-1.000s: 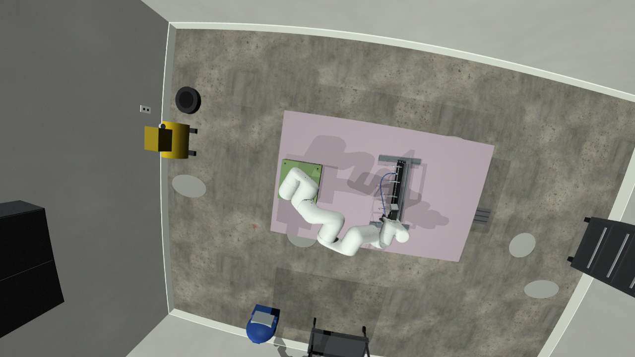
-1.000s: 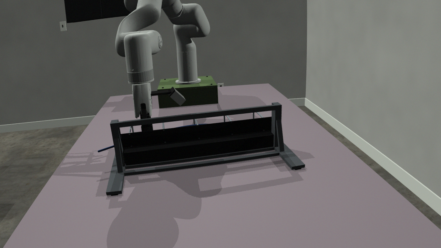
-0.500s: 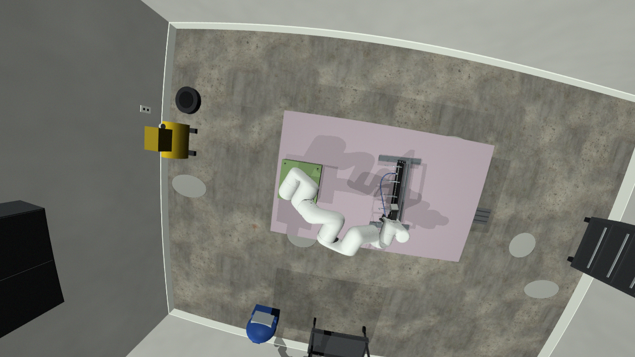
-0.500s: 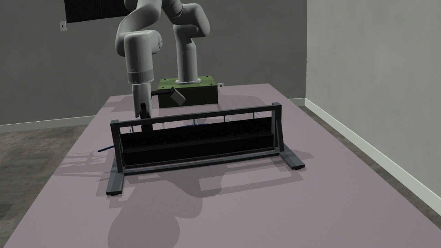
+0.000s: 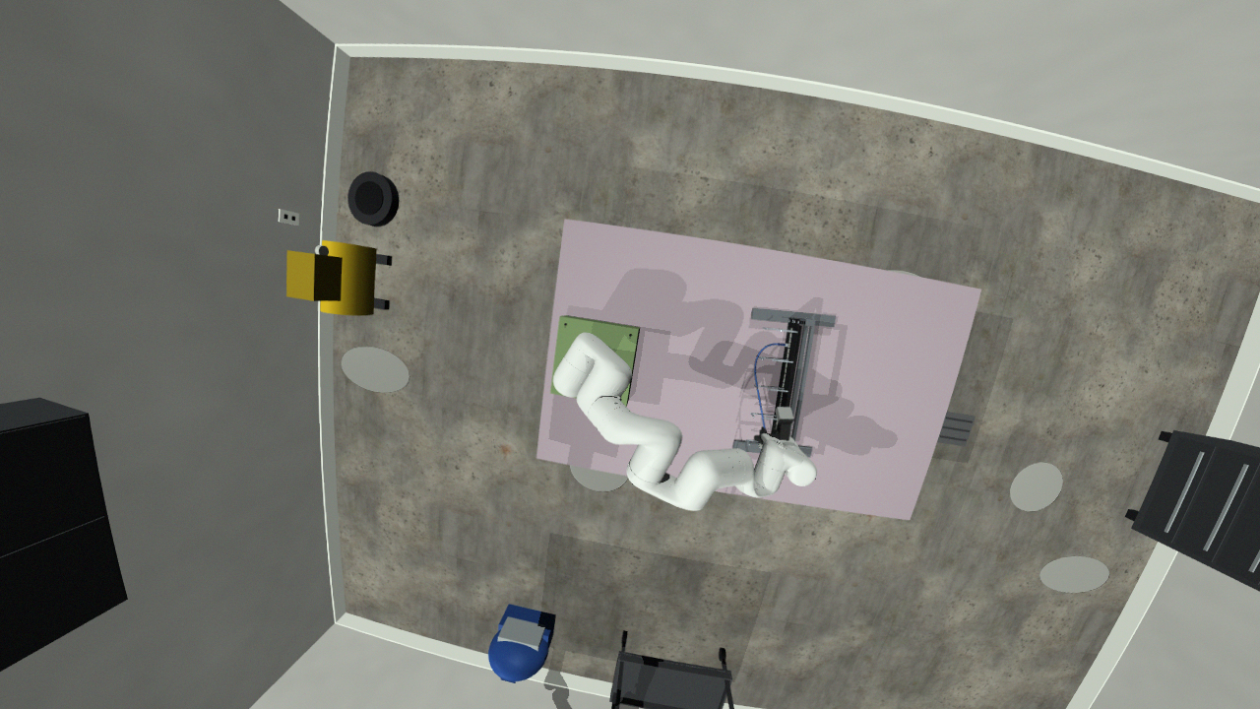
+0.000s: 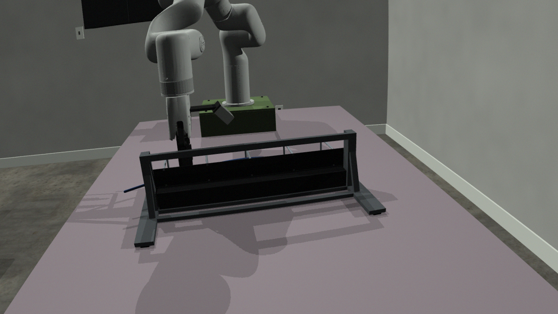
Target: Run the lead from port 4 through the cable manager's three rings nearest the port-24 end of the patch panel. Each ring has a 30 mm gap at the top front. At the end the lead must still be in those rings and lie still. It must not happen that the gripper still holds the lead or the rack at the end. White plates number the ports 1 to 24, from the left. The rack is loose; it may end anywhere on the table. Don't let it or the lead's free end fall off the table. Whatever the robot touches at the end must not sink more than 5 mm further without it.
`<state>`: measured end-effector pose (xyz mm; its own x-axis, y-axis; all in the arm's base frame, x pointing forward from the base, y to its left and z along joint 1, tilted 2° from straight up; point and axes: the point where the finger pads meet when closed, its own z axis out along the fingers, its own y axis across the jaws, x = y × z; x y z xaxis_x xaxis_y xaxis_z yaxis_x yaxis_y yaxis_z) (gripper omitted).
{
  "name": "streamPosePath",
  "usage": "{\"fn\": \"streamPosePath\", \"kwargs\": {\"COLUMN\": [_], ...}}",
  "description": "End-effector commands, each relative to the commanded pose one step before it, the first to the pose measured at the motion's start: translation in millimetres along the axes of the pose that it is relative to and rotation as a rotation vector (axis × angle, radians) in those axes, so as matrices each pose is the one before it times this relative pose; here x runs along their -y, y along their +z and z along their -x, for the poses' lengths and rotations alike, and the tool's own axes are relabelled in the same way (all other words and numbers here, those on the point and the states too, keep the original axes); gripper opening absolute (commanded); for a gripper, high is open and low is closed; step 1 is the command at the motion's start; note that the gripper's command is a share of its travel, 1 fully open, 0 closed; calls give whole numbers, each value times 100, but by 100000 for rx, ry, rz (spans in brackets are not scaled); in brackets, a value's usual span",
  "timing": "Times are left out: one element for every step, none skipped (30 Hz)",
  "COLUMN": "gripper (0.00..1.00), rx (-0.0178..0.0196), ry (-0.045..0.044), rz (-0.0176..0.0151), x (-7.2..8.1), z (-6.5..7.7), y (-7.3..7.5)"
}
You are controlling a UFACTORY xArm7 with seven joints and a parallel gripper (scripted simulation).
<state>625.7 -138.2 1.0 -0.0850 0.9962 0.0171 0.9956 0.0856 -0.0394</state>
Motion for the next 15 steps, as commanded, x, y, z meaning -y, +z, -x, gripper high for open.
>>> {"fn": "streamPosePath", "kwargs": {"gripper": [33,33,33,33,33,33,33,33,33,33,33,33,33,33,33], "rx": [171,0,0,0,0,0,0,0,0,0,0,0,0,0,0], "ry": [18,0,0,0,0,0,0,0,0,0,0,0,0,0,0], "rz": [558,0,0,0,0,0,0,0,0,0,0,0,0,0,0], "x": [-157,0,0,0,0,0,0,0,0,0,0,0,0,0,0], "z": [48,0,0,0,0,0,0,0,0,0,0,0,0,0,0], "y": [-1714,-329,-326,-323,-317,-307,0,0,-297,-284,-269,-253,-235,-216,-196]}}
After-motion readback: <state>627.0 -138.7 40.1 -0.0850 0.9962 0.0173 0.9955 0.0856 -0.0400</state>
